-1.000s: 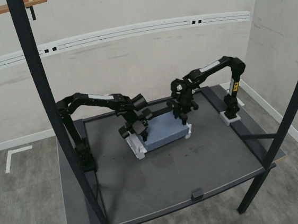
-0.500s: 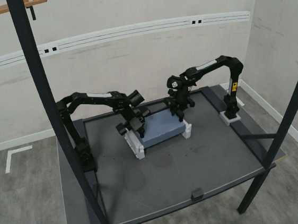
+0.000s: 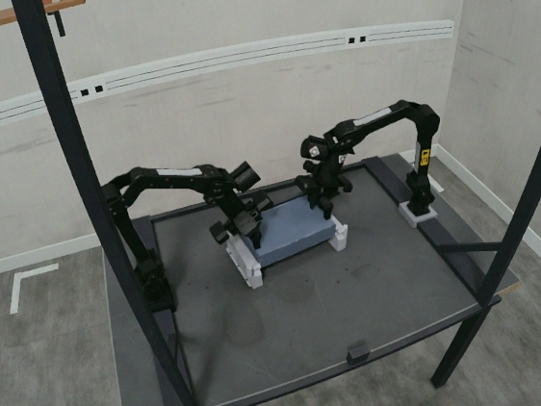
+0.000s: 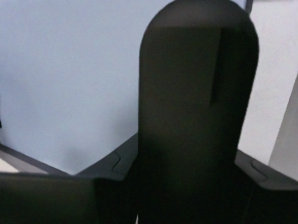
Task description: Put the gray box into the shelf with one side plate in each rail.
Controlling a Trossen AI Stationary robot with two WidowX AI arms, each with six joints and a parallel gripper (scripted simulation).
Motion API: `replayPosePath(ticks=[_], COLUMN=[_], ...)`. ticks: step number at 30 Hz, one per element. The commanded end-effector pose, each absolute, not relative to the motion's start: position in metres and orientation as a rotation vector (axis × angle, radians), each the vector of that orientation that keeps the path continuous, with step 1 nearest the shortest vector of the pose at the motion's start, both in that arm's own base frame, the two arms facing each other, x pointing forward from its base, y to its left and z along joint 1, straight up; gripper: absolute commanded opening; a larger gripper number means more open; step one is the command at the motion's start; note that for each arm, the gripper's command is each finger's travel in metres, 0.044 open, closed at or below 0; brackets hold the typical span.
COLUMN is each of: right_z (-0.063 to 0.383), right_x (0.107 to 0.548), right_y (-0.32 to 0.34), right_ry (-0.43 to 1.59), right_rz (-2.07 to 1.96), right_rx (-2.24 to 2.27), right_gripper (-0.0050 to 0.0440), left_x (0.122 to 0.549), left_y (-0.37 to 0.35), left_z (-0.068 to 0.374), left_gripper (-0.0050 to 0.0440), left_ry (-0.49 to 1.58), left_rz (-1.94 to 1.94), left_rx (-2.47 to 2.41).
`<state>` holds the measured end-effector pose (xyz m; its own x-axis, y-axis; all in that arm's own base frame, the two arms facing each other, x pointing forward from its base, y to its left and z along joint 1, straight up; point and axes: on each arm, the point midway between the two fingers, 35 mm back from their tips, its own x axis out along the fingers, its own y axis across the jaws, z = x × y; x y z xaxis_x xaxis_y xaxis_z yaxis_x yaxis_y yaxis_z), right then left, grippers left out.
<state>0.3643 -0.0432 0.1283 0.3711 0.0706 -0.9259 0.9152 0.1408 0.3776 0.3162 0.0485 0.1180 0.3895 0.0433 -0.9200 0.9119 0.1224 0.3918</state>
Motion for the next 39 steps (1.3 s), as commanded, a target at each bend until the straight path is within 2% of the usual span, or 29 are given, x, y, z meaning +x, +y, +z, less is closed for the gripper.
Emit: replayPosePath(ticks=[1, 9, 11, 15, 21, 28, 39], right_z=[0.151, 0.171, 0.171, 0.18, 0.212, 0.21, 0.224], right_x=[0.368, 0.363, 0.363, 0.358, 0.343, 0.343, 0.33], right_y=[-0.048, -0.049, -0.049, -0.049, -0.051, -0.047, -0.019], right_ry=[0.971, 0.953, 0.953, 0.953, 0.954, 0.974, 1.104], right_rz=[-0.758, -0.742, -0.742, -0.742, -0.743, -0.736, -0.41], right_rx=[1.287, 1.289, 1.289, 1.289, 1.288, 1.261, 0.743], right_gripper=[0.0152, 0.0344, 0.0344, 0.044, 0.044, 0.044, 0.044], left_x=[0.315, 0.312, 0.312, 0.309, 0.294, 0.295, 0.294], left_y=[0.052, 0.052, 0.052, 0.051, 0.049, 0.044, 0.015], left_z=[0.134, 0.151, 0.151, 0.158, 0.192, 0.189, 0.201], left_gripper=[0.0154, 0.0346, 0.0346, 0.044, 0.044, 0.044, 0.044], left_ry=[0.949, 0.935, 0.935, 0.935, 0.937, 0.964, 1.08], left_rz=[-0.775, -0.76, -0.76, -0.761, -0.761, -0.755, -0.547], left_rx=[1.318, 1.329, 1.329, 1.329, 1.328, 1.283, 0.897])
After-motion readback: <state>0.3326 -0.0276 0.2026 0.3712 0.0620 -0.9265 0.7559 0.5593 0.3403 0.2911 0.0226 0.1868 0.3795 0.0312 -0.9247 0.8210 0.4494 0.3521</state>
